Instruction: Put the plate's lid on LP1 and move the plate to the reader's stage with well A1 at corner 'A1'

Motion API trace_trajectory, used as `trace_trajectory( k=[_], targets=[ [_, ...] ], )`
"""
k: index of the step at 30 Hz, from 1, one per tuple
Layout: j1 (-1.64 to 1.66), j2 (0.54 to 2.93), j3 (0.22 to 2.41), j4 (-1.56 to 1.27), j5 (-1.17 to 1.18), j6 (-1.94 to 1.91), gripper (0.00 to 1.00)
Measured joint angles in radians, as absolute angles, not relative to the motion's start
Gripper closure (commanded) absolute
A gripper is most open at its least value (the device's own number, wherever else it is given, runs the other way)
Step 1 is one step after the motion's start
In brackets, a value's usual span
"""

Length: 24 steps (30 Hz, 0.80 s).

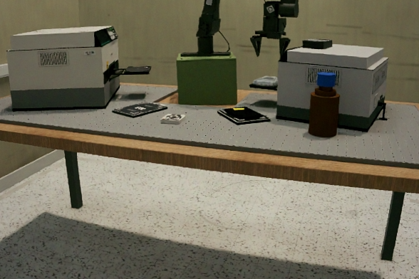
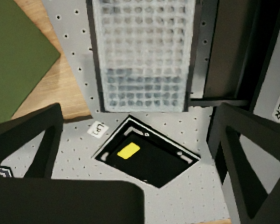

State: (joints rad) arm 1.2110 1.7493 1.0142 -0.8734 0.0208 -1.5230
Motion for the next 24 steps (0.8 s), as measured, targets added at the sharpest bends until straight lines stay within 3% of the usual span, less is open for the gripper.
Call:
trace_trajectory(
  k=[24],
  targets=[
    [1.204, 1.792, 0.958, -0.783, 0.021, -1.544, 0.0]
  ],
)
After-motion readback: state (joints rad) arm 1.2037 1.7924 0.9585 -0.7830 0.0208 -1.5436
